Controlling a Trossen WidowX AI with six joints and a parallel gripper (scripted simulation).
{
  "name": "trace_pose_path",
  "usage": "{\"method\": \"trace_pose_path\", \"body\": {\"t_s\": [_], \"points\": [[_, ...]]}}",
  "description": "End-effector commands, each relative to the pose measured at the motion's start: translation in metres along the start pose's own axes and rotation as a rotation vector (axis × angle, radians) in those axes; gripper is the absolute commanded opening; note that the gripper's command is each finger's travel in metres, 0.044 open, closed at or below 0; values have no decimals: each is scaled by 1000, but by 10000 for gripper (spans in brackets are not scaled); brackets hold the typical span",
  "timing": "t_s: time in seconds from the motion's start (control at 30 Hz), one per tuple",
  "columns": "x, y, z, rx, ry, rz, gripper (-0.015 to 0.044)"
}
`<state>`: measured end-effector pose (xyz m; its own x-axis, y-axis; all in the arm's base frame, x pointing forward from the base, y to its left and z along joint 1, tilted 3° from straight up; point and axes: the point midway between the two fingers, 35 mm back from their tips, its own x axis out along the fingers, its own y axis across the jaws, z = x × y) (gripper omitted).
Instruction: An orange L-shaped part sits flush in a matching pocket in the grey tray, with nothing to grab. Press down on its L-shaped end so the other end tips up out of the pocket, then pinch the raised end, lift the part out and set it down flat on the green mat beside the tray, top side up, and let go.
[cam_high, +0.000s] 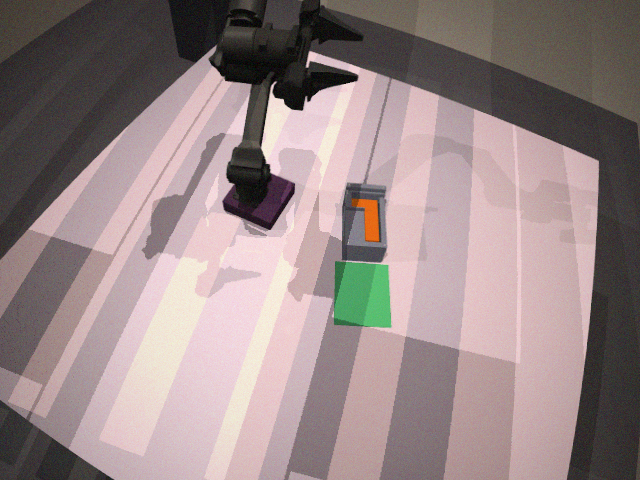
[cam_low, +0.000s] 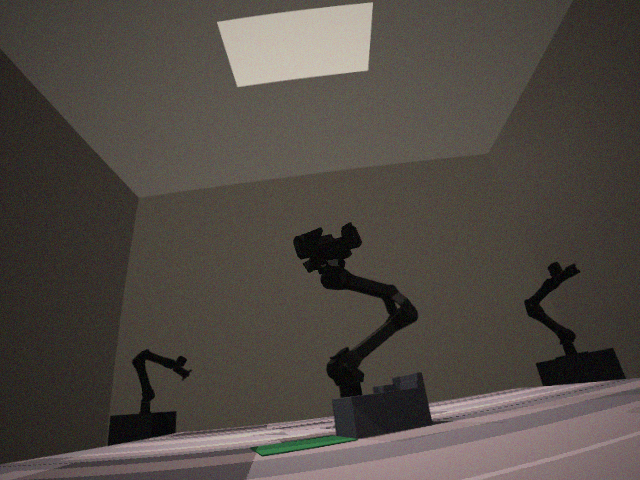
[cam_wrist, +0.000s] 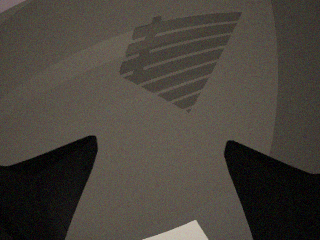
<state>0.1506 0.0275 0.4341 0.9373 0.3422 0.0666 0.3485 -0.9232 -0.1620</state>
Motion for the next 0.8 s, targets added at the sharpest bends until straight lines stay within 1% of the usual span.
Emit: {"method": "trace_pose_path", "body": {"t_s": [0.0, 0.07, 0.13, 0.23, 0.27, 0.4, 0.53, 0.77], "points": [[0, 0, -1, 10, 4, -2, 374], [1, 4, -6, 94, 24, -22, 321], [5, 12, -14, 261, 57, -57, 269], [17, 34, -26, 647, 95, -113, 190], [23, 43, -28, 786, 99, -124, 180], [57, 75, -19, 1331, 66, -115, 180], [96, 92, 11, 1805, -13, -8, 180], [135, 92, 63, 2209, -134, 231, 180]]}}
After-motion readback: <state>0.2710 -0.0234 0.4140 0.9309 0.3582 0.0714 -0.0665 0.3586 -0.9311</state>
